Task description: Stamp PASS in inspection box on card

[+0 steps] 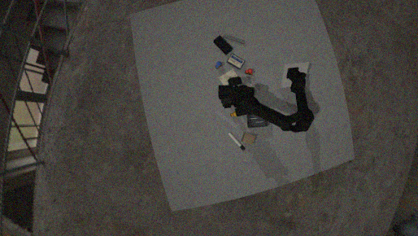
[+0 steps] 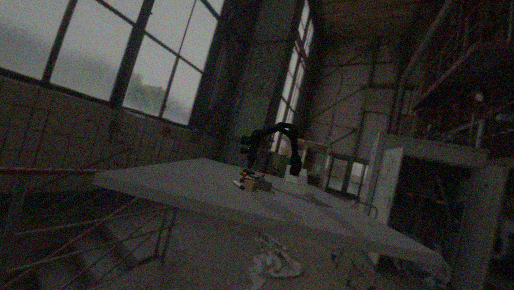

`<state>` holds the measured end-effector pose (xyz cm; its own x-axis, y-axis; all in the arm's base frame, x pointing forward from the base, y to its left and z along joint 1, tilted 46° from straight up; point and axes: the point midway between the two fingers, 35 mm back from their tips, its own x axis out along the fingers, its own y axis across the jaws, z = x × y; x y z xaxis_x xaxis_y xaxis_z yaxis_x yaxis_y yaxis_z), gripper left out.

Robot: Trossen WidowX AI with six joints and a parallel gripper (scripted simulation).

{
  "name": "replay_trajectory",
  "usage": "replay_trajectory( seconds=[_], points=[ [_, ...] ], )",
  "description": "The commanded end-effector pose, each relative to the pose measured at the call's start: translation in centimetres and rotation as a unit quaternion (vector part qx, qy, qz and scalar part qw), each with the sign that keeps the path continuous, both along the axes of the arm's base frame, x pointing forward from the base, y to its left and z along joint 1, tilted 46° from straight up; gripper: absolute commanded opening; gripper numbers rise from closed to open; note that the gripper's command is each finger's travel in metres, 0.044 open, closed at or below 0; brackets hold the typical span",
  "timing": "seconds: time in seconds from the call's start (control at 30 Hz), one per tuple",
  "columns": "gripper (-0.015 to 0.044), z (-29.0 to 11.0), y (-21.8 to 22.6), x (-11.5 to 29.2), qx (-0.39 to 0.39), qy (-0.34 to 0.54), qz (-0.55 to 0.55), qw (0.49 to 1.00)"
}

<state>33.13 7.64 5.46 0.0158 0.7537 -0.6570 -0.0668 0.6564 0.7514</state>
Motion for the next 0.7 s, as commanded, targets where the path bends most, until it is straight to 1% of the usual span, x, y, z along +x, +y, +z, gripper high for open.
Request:
replay_trajectory(
  seconds=[0.0,0.67],
  points=[
    [0.0,-0.2,0.22,-0.02,0.002,0.002,-0.001,1.0],
    [0.0,-1.11,1.17,-0.01,0.003,0.001,-0.001,1.0]
  ],
)
